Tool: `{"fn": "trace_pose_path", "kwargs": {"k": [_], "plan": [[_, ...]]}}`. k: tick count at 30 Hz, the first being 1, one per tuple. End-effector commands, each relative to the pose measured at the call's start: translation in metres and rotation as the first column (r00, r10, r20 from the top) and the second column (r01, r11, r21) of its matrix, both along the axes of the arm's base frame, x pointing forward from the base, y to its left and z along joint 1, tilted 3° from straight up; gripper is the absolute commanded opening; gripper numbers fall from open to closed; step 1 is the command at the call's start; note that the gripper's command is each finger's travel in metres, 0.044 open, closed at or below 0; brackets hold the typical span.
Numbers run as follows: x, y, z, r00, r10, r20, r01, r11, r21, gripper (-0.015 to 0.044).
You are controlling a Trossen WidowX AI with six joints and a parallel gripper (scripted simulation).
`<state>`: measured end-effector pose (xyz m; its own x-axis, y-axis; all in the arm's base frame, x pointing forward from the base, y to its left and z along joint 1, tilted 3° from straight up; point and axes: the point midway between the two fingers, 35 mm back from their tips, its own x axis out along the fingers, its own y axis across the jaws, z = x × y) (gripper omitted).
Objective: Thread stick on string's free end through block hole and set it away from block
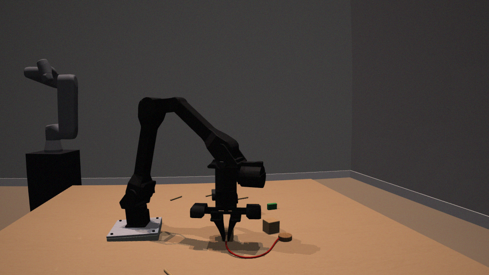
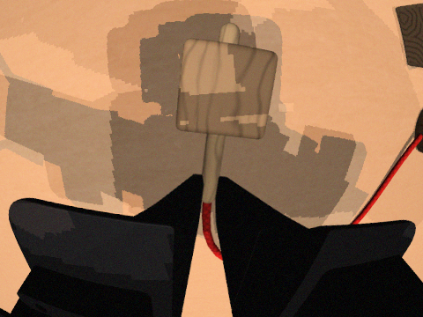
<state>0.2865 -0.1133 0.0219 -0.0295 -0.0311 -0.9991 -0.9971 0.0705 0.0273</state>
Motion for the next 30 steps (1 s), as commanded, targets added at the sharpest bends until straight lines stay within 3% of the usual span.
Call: {"fn": "trace_pose_path", "kwargs": {"k": [1,13,18,22,27,30], "plan": [[-0.001,0.007,-0.001,1.000,-0.002,0.000,0.002,1.000,0.005,0.0000],[0.000,0.018,-0.001,1.000,-0.002,0.000,0.002,1.000,0.005,0.0000],[0.001,0.016,0.000,1.000,0.001,0.000,-0.001,1.000,0.001,0.0124],[0.001,0.016,0.002,1.000,0.001,0.000,-0.001,1.000,0.001,0.0124],[0.004,0.015,0.069,1.000,0.000,0.000,0.000,1.000,0.001,0.0124],[0.003,0.016,0.080,1.000,0.000,0.000,0.000,1.000,0.001,0.0124]]}}
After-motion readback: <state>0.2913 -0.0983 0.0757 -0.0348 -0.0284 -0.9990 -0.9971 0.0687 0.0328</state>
